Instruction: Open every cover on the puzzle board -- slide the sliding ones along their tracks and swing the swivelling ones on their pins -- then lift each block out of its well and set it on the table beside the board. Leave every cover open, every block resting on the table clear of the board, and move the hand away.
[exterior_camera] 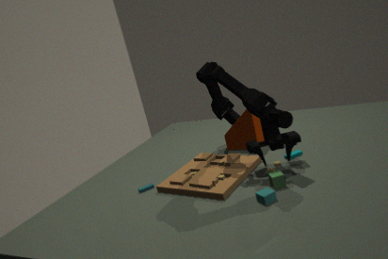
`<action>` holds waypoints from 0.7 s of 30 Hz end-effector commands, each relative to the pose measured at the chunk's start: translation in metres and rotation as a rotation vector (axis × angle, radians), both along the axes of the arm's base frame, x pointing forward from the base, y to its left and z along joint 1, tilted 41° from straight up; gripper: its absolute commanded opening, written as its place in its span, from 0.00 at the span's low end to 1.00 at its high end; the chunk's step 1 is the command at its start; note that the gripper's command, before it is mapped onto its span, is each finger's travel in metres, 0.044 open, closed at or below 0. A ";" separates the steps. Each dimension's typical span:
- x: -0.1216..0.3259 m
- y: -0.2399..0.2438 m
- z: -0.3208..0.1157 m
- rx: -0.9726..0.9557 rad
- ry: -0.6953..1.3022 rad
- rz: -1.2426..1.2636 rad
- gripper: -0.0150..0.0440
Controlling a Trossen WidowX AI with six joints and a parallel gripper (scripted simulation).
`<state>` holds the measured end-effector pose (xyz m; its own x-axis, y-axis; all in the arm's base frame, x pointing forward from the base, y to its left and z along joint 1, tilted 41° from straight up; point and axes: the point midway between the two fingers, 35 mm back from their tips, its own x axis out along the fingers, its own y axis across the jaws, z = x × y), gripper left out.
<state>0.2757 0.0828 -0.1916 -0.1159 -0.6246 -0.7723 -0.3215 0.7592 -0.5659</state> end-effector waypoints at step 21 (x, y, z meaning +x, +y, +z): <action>0.008 0.045 0.055 -0.001 0.003 0.006 1.00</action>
